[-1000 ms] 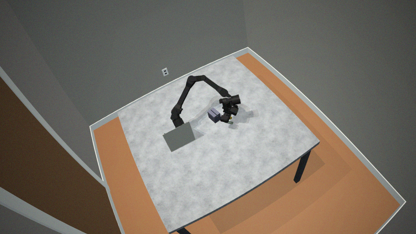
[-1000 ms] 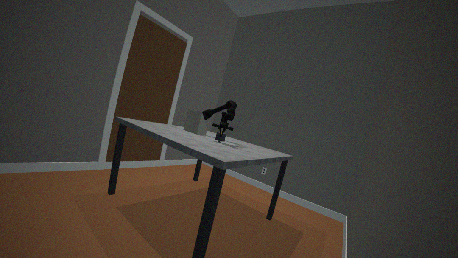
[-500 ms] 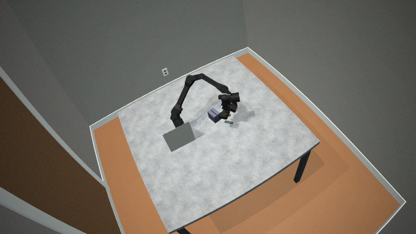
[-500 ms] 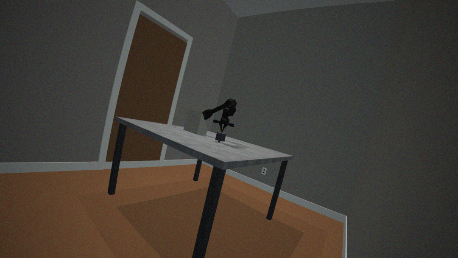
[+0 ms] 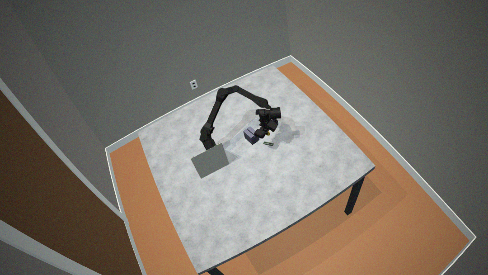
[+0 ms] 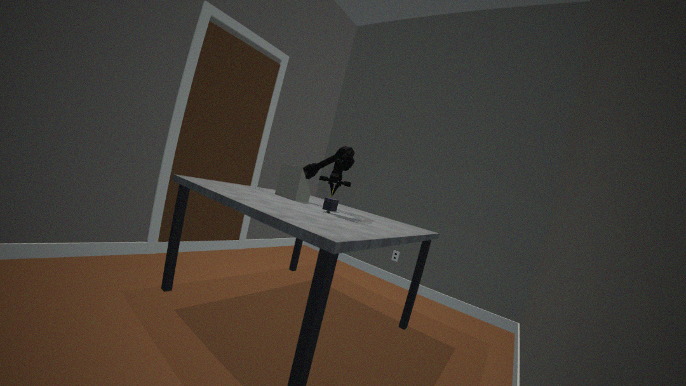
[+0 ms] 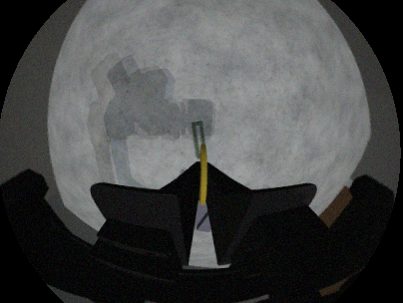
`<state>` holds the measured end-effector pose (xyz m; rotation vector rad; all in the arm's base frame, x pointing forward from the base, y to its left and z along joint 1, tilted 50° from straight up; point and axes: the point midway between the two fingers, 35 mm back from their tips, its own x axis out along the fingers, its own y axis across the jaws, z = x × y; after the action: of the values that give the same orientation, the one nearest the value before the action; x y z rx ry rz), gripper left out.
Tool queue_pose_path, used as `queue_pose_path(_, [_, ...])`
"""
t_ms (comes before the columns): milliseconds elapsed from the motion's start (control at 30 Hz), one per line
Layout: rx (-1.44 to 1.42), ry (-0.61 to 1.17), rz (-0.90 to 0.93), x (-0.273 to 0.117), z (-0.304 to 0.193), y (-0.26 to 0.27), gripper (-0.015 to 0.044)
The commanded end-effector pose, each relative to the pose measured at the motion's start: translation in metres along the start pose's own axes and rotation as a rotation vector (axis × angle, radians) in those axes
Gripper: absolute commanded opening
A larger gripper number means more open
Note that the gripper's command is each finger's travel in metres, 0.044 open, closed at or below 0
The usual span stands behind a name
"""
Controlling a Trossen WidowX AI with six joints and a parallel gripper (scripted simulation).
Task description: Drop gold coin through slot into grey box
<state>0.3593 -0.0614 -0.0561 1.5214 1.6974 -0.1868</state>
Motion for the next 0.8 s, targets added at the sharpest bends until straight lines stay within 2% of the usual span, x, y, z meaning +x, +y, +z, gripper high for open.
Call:
queue_pose_path(0, [0.135,-0.003,-0.003,-0.001,0.003,-0.001,0.0])
queue_pose_path(233, [0.342,-0.004,-0.003,-0.002,0.006,-0.002,0.0])
queue_pose_path(767, [0.348,-0.004,-0.003,-0.003,-0.017,0.001,0.0])
